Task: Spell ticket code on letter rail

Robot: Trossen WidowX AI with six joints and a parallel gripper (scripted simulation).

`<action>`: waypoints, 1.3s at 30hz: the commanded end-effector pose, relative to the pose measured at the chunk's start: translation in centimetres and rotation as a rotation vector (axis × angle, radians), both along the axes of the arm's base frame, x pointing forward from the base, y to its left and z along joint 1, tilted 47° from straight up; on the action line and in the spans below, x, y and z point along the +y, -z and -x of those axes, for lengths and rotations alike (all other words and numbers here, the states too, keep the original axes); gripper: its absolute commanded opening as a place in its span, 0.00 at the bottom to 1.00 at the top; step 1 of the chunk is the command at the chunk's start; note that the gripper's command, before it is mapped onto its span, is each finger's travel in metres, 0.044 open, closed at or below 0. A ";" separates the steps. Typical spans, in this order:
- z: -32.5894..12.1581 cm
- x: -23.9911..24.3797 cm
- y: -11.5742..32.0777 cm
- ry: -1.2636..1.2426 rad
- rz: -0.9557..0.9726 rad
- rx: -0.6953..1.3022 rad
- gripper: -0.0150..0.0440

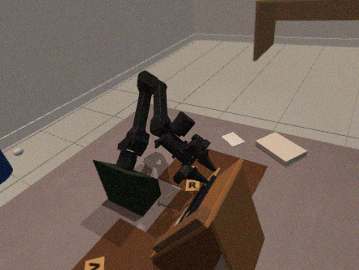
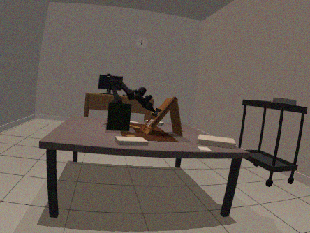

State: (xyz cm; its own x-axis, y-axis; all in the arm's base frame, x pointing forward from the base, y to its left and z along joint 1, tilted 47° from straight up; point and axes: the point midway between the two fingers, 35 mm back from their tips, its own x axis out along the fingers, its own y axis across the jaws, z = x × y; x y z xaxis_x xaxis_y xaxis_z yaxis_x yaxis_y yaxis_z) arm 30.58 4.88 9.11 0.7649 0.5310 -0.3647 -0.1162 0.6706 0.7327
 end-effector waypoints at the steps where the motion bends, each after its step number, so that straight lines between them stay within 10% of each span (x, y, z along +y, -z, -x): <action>1: 0.0 -0.2 0.2 -0.003 0.002 -0.003 0.25; 39: -0.2 -1.4 1.4 -0.003 0.003 -0.003 0.25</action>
State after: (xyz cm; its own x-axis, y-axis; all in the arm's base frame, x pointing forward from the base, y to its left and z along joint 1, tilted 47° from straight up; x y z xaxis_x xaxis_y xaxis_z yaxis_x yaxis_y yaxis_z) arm 30.80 3.64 7.79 0.7650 0.5304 -0.3653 -0.1159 0.6714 0.7320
